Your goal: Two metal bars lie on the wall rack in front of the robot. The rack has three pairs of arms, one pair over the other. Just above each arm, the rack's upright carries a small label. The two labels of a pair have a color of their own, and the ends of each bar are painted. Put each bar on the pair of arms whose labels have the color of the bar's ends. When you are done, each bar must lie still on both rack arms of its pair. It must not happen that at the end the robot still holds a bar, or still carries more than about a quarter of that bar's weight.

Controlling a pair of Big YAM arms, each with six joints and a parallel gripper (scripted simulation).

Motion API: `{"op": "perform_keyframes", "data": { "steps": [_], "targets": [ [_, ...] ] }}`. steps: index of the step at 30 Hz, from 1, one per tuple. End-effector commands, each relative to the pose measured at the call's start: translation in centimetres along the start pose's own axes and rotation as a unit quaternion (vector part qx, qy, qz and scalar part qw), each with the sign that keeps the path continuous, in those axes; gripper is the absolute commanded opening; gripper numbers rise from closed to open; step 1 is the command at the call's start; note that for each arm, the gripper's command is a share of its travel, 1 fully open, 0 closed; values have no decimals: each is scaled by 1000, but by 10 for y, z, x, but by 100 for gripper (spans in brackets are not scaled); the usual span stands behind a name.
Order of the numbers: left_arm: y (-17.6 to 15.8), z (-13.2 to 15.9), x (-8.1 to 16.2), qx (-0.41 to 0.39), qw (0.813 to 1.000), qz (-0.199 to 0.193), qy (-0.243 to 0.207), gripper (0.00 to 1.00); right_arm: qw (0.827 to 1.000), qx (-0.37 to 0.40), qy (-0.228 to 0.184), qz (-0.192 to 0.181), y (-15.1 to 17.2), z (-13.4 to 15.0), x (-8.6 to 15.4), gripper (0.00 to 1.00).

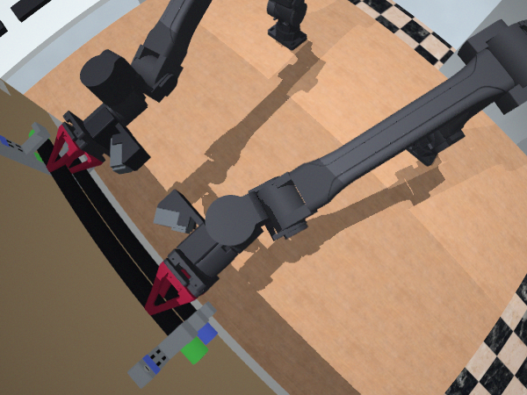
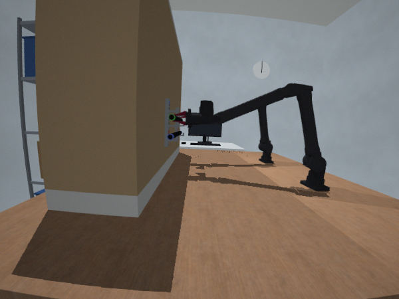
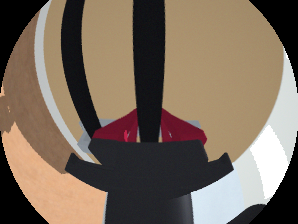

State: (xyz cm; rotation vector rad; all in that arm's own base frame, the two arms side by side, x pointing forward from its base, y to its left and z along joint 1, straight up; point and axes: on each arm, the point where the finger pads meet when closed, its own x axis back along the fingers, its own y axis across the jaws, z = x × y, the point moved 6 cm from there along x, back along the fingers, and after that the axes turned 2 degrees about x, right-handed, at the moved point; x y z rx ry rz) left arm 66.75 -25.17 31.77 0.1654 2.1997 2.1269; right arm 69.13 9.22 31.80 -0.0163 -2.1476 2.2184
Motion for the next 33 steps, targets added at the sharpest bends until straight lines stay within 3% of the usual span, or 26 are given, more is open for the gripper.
{"op": "perform_keyframes", "data": {
  "steps": [1, 33],
  "targets": [
    [38, 4, -14, 15, 999, -33, 4, 0, 999, -13, 7, 38, -42, 8, -15, 0],
    [22, 5, -12, 15, 999, -33, 4, 0, 999, -13, 7, 38, -27, 8, -14, 0]
  ]
}}
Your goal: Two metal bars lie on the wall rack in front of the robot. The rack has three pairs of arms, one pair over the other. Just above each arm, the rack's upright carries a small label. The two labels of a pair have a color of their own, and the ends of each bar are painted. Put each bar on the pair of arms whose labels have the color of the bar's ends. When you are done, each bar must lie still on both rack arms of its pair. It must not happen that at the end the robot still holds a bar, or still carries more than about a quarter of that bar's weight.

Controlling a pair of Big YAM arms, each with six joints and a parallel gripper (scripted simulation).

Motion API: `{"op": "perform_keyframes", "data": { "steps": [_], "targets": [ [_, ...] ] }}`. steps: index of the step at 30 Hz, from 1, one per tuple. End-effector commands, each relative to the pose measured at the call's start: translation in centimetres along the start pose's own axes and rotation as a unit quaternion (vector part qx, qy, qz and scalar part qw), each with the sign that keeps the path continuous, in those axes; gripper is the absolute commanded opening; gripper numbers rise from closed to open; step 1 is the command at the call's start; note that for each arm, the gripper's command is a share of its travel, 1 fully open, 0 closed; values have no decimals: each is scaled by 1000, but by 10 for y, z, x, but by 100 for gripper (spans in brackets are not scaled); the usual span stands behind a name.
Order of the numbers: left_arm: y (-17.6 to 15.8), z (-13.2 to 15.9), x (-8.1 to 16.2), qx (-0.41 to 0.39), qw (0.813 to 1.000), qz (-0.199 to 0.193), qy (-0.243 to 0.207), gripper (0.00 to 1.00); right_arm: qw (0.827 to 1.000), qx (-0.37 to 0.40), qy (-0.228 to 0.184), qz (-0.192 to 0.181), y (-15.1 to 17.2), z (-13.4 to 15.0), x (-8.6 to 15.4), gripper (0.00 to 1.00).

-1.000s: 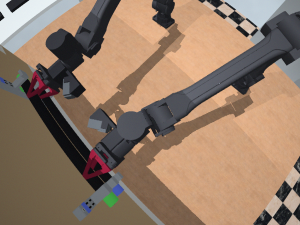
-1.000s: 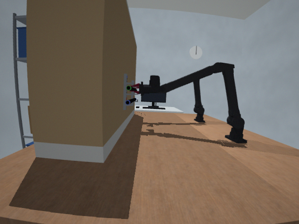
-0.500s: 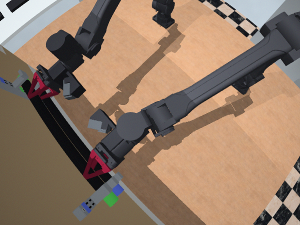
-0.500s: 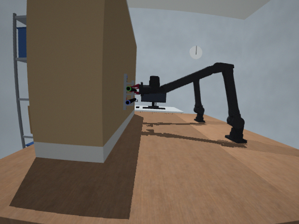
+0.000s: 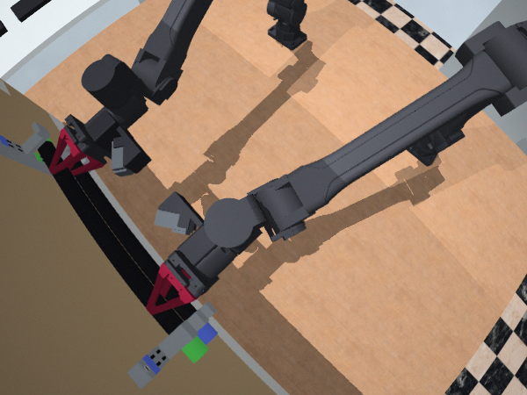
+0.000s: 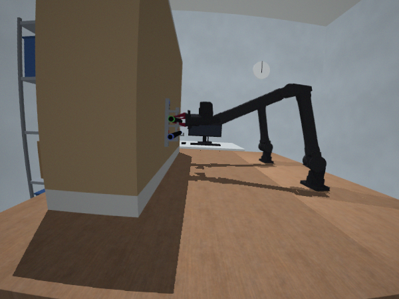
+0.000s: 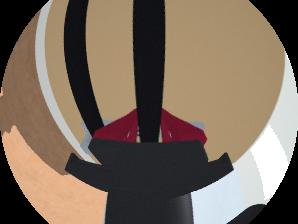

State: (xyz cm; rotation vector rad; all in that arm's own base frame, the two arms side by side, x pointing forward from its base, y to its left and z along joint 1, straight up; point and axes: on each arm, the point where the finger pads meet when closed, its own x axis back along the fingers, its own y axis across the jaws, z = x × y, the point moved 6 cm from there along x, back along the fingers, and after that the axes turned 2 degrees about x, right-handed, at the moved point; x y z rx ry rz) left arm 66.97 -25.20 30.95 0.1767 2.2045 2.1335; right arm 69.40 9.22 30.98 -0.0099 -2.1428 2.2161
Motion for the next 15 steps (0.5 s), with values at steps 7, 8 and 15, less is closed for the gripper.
{"op": "perform_keyframes", "data": {
  "steps": [7, 8, 15],
  "targets": [
    [25, 4, -8, 15, 999, -38, 3, 0, 999, -14, 7, 42, -30, 8, -9, 0],
    [25, 5, -8, 15, 999, -38, 3, 0, 999, -14, 7, 42, -29, 8, -9, 0],
    [21, 5, -7, 15, 999, -38, 3, 0, 999, -14, 7, 42, -25, 8, -9, 0]
  ]
}}
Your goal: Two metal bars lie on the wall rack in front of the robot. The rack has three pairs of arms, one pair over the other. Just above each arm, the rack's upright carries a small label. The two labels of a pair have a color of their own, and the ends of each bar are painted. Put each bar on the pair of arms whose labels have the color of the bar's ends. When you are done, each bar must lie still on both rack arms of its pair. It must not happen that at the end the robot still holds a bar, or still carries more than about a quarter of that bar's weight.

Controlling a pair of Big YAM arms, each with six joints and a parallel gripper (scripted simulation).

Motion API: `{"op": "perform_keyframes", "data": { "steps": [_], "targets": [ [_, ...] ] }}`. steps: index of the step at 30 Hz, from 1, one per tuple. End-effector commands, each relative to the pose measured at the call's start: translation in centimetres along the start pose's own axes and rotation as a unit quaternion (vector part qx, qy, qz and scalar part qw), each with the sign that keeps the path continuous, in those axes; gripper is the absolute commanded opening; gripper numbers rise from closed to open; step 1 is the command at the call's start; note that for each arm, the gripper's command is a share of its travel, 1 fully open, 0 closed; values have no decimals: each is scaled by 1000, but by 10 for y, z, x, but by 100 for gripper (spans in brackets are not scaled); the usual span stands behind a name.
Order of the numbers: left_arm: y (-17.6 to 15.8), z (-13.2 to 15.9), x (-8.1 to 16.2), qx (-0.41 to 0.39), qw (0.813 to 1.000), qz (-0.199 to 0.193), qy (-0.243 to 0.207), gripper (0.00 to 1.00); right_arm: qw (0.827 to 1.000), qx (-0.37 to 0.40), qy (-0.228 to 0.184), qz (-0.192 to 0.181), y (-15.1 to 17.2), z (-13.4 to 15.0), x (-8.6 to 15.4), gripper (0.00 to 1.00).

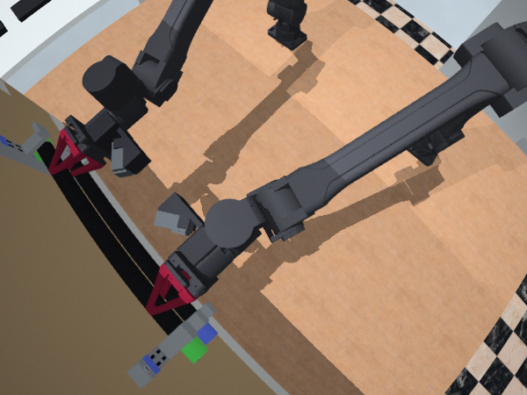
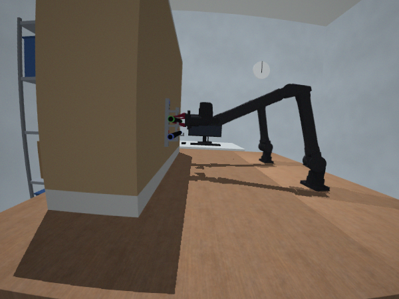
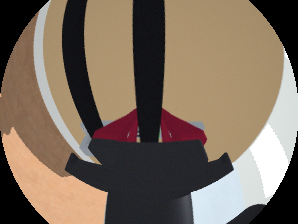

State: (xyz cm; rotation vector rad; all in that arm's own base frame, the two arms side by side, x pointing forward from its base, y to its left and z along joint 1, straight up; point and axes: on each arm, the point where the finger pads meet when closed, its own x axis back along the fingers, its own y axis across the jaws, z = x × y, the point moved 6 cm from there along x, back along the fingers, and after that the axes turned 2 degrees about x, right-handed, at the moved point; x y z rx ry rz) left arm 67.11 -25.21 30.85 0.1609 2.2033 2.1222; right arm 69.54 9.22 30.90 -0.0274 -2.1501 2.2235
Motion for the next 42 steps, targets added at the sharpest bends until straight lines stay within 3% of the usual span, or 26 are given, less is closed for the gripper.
{"op": "perform_keyframes", "data": {
  "steps": [1, 42],
  "targets": [
    [21, 4, -6, 13, 999, -31, 3, 0, 999, -13, 6, 34, -25, 8, -7, 0],
    [-6, 5, 2, 13, 999, -31, 3, 0, 999, -13, 6, 34, 4, 7, 1, 0]
  ]
}}
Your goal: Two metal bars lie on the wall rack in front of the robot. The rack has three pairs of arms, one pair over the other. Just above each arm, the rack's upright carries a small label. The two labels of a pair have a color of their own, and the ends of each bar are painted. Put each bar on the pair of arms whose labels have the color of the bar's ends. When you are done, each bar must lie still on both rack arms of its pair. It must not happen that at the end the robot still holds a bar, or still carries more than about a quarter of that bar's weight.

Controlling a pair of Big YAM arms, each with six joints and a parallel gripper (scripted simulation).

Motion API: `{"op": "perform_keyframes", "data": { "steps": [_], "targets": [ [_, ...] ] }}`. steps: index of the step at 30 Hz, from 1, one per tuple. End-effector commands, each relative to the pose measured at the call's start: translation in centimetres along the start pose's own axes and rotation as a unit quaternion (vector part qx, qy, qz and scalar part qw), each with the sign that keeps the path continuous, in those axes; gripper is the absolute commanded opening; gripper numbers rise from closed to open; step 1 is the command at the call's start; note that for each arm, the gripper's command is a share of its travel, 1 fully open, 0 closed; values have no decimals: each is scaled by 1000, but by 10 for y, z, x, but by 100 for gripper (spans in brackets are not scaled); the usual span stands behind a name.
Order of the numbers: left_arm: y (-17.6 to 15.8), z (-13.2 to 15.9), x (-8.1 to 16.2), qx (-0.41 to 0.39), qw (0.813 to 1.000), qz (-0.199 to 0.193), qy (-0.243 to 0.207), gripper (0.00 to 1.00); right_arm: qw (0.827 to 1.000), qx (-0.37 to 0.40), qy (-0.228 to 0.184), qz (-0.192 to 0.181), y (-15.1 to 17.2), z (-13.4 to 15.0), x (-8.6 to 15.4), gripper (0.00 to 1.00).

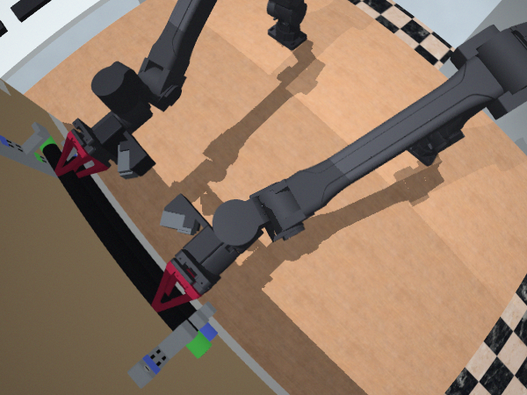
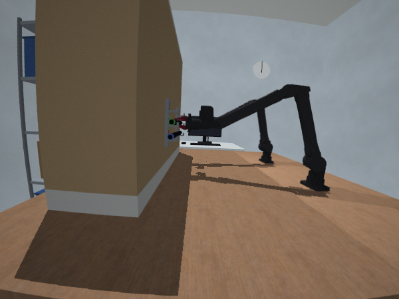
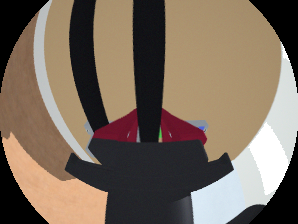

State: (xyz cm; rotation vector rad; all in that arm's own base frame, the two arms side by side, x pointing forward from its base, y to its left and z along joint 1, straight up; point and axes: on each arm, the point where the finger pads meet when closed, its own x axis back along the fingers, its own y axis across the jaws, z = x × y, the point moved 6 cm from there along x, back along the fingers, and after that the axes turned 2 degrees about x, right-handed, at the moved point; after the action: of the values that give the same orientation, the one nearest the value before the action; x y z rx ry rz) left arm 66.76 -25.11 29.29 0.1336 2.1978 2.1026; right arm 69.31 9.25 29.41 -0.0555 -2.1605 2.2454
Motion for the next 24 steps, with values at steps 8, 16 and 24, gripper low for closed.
{"op": "perform_keyframes", "data": {
  "steps": [8, 16, 24],
  "targets": [
    [8, 4, -1, 10, 1000, -18, 4, 0, 1000, -15, 8, 19, -9, 8, 0, 0],
    [11, 4, -1, 10, 1000, -18, 4, 0, 1000, -15, 8, 19, -10, 8, 1, 0],
    [14, 4, -1, 10, 1000, -18, 4, 0, 1000, -15, 8, 19, -12, 8, 1, 0]
  ]
}}
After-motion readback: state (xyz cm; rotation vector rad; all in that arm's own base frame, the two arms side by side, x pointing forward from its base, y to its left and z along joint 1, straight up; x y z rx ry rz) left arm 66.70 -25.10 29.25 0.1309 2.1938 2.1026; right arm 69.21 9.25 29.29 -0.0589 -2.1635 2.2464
